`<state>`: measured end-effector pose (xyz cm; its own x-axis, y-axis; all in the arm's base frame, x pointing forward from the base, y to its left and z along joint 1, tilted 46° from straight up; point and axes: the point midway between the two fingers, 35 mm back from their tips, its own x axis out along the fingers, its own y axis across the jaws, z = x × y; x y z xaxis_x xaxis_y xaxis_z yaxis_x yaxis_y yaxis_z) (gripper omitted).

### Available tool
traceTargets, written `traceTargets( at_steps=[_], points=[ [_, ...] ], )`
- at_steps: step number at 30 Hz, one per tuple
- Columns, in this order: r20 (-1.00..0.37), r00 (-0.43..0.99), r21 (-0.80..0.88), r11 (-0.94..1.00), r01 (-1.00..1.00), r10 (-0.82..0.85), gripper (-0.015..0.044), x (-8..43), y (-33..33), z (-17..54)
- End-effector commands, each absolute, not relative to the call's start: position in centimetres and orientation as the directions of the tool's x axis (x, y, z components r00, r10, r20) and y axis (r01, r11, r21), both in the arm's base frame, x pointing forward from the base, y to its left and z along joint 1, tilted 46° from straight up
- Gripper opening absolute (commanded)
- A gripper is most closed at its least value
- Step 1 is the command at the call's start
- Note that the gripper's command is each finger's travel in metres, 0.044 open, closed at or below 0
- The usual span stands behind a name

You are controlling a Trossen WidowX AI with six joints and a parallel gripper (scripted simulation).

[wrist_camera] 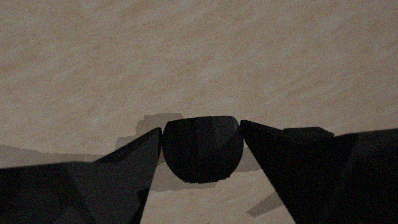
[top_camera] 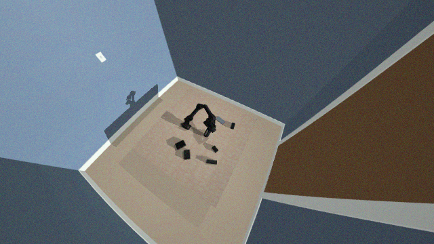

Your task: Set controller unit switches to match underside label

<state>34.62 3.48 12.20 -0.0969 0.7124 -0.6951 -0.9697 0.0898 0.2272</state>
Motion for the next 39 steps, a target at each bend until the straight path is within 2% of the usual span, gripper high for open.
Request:
traceTargets(
  at_steps=[1,39],
  points=[
    [-0.697,-0.104,0.232,0.085,-0.969,0.71,0.0338,34.7,4.0,12.1],
    [-0.696,-0.104,0.231,0.085,-0.969,0.711,0.0338,35.0,7.0,12.6]
  ],
)
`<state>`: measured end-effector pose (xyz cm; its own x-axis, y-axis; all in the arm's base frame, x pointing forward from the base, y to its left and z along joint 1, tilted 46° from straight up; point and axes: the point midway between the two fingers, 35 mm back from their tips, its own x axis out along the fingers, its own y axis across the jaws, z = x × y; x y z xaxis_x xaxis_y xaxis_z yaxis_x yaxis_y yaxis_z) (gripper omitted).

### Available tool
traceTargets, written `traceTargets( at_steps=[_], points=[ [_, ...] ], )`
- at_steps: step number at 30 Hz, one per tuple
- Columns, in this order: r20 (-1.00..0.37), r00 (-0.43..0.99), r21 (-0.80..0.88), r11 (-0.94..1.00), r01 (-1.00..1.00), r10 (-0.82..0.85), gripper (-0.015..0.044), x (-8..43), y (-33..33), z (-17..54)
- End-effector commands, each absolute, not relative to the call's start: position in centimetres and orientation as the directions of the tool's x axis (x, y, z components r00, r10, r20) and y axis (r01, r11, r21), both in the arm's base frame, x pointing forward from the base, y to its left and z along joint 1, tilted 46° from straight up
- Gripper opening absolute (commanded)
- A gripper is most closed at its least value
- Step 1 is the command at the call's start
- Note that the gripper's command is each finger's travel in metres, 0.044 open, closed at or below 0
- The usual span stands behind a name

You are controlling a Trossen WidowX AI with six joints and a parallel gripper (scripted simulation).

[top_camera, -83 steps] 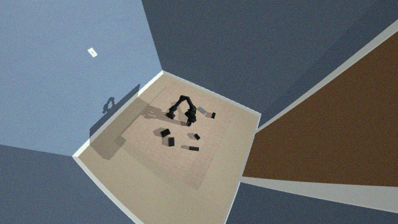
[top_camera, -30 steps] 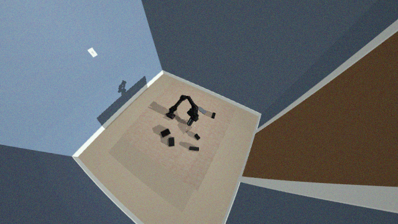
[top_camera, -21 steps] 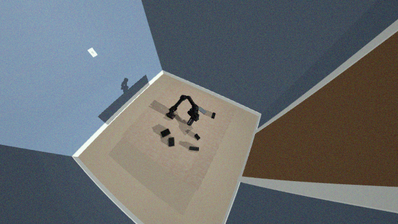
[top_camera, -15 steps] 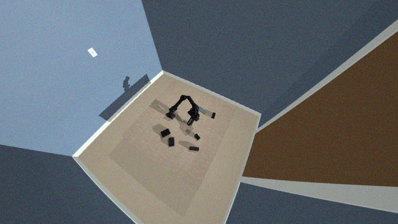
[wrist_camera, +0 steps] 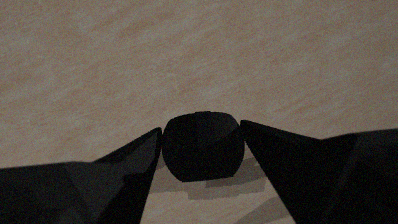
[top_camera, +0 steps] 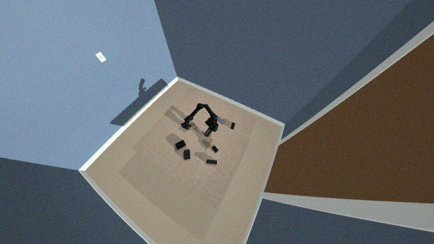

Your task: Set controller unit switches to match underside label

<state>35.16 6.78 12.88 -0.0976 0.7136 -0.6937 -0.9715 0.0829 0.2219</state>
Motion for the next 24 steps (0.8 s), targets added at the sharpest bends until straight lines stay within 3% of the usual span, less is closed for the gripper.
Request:
traceTargets(
  at_steps=[1,24],
  points=[
    [-0.696,-0.104,0.231,0.085,-0.969,0.711,0.0338,35.0,7.1,12.6],
    [-0.695,-0.104,0.231,0.084,-0.969,0.712,0.0338,35.2,8.9,12.5]
  ],
)
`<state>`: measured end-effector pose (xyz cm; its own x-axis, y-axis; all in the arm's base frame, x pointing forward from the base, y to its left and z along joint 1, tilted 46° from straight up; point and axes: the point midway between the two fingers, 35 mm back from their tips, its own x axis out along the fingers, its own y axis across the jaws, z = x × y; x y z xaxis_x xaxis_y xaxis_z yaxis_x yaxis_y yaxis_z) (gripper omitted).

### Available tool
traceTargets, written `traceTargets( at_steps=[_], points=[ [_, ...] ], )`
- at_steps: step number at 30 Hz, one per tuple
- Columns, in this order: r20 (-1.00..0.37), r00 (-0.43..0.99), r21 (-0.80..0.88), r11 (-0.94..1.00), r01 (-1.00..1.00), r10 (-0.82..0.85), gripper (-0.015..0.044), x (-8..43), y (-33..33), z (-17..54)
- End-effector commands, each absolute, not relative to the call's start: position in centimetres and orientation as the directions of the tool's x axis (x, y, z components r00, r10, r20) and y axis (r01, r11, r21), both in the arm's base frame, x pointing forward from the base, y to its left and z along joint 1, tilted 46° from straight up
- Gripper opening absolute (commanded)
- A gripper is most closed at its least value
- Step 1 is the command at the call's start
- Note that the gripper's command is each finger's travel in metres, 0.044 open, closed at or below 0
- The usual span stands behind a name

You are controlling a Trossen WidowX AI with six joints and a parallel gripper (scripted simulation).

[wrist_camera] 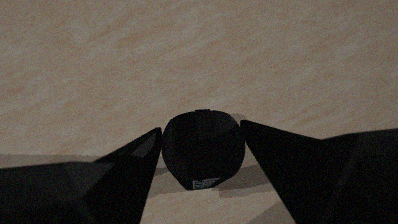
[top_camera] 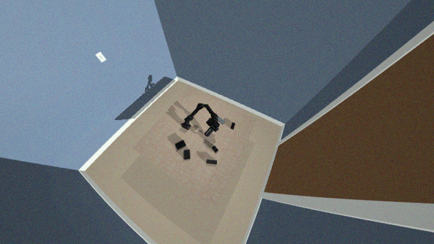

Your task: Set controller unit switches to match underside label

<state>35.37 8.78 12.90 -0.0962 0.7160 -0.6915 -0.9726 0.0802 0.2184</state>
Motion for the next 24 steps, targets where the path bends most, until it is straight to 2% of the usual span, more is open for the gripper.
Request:
traceTargets(
  at_steps=[1,24],
  points=[
    [-0.695,-0.104,0.231,0.084,-0.969,0.712,0.0338,35.2,9.0,12.5],
    [-0.694,-0.103,0.231,0.084,-0.969,0.713,0.0338,35.2,10.8,12.2]
  ],
)
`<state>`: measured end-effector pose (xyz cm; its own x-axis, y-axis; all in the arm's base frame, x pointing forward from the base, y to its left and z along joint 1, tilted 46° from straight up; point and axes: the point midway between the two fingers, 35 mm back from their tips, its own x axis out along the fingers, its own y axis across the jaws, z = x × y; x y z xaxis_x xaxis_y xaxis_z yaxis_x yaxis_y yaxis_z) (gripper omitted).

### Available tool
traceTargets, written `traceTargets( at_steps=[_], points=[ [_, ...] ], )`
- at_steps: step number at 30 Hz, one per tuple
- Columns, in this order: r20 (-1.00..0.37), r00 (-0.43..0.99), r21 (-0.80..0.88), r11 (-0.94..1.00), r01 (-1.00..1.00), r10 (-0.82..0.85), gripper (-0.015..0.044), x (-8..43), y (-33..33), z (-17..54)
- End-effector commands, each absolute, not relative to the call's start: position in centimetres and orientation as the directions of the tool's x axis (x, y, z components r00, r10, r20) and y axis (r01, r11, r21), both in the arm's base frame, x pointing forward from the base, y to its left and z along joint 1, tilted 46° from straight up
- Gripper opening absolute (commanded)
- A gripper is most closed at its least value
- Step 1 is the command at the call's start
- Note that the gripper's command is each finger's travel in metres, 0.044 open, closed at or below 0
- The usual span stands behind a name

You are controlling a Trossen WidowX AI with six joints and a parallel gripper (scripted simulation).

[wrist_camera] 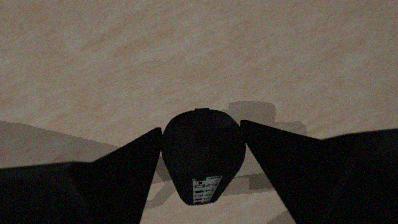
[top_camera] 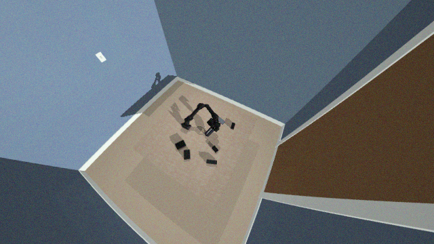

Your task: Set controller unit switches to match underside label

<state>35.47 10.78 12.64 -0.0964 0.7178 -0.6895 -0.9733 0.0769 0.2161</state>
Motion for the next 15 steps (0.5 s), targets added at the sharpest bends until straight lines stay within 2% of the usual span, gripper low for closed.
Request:
traceTargets(
  at_steps=[1,15],
  points=[
    [-0.694,-0.103,0.231,0.084,-0.969,0.713,0.0338,35.2,10.9,12.2],
    [-0.693,-0.103,0.23,0.084,-0.969,0.713,0.0338,35.3,11.9,11.8]
  ],
)
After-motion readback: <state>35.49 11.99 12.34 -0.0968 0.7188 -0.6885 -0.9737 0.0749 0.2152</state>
